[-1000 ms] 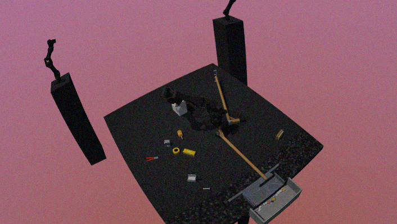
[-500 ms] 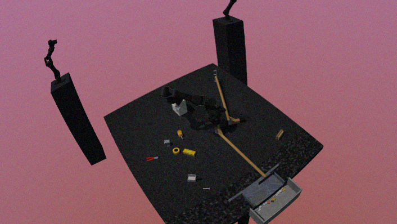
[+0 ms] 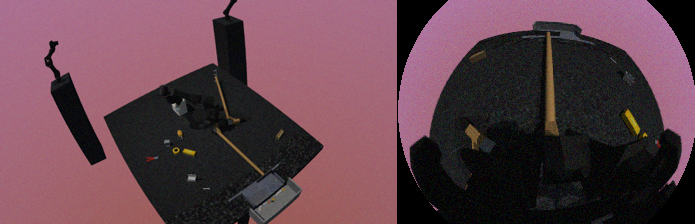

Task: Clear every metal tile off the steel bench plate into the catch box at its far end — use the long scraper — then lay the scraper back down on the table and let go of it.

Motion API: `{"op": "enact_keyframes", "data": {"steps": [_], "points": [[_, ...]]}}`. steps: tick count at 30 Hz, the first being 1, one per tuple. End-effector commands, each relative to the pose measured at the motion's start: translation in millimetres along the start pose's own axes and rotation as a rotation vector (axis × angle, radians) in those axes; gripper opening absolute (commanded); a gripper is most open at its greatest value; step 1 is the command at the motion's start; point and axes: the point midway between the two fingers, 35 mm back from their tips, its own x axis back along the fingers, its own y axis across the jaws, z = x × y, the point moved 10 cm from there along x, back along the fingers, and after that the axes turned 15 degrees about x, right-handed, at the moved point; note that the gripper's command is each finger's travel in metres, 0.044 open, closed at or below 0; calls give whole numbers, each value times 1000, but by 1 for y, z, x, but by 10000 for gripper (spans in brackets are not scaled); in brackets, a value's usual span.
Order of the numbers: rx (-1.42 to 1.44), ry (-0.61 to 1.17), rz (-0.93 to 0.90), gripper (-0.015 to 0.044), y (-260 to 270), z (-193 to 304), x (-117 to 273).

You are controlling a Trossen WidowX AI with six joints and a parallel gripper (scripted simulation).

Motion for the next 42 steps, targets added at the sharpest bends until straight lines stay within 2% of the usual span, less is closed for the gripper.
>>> {"op": "enact_keyframes", "data": {"steps": [1, 42], "points": [[-8, -8, 4, 0, 0, 4, 6], [-4, -13, 8, 0, -1, 49, 32]]}}
